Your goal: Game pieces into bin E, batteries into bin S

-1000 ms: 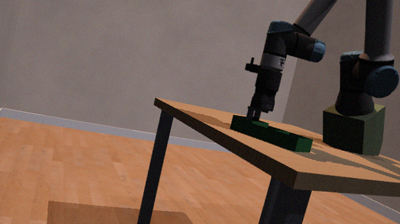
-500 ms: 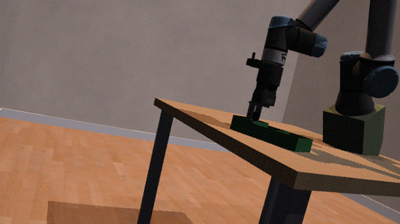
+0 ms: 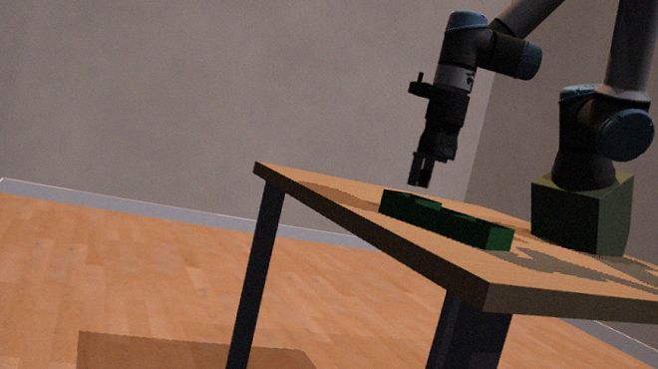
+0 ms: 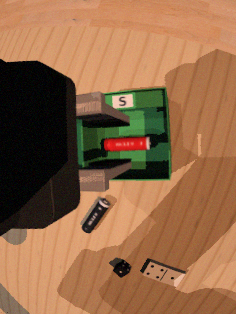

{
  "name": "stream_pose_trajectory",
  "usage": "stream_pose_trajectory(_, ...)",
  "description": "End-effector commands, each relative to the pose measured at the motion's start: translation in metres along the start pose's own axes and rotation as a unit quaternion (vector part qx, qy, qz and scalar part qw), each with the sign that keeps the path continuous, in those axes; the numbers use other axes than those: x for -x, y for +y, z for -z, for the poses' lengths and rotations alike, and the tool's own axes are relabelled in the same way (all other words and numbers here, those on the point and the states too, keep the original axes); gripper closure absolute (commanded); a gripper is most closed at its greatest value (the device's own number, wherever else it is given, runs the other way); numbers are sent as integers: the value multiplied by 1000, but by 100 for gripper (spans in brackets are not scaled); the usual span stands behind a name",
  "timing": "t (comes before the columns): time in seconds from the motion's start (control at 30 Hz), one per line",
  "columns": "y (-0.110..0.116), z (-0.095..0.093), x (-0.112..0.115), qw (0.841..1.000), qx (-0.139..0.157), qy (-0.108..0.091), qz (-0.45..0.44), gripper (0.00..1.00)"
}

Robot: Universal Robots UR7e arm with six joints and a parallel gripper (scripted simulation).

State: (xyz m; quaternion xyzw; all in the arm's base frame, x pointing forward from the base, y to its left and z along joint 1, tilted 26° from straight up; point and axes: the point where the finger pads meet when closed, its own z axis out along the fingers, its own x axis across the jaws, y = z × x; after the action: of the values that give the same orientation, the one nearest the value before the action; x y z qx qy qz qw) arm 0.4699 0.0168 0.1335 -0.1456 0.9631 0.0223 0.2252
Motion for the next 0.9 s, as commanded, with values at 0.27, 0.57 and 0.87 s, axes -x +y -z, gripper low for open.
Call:
stream_pose_trajectory(0.27, 16, 5, -29, 996, 0, 0, 93, 40)
stream_pose_trajectory(0.57, 49, 10, -86, 969, -2, 4, 248, 40)
stream_pose_trajectory(0.87, 49, 10, -86, 926, -5, 7, 377, 40)
